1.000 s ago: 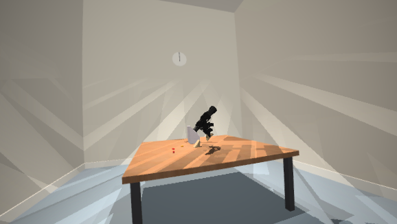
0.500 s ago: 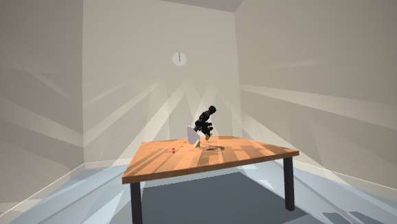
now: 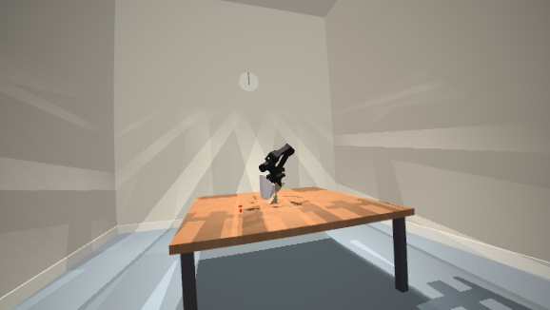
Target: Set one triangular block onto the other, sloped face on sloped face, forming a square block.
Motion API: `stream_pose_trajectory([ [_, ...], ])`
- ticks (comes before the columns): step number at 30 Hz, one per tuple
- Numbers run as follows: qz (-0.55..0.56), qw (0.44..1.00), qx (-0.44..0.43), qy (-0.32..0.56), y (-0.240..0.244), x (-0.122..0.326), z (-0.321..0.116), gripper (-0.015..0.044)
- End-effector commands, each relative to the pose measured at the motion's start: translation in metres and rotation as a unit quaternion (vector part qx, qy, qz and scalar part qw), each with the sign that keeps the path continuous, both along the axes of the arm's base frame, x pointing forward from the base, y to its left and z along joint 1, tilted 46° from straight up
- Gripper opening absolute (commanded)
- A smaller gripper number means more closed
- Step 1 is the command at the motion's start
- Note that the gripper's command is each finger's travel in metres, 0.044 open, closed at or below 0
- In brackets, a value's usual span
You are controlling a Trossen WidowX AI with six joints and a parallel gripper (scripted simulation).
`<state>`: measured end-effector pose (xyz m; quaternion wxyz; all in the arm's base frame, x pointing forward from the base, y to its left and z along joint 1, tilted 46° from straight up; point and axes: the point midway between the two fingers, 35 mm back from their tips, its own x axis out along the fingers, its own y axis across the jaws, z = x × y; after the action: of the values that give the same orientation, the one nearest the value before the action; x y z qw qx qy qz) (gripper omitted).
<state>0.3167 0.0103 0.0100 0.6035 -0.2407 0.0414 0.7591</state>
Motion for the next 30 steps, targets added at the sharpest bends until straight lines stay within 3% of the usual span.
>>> stream_pose_trajectory([
  [1, -0.001, 1.0, -0.002, 0.002, -0.015, -0.004, -0.009, 0.0],
  [22, -0.01, 1.0, 0.009, 0.003, -0.097, -0.043, -0.05, 0.0],
  [30, -0.004, 1.0, 0.011, 0.002, -0.079, -0.045, -0.06, 0.0],
])
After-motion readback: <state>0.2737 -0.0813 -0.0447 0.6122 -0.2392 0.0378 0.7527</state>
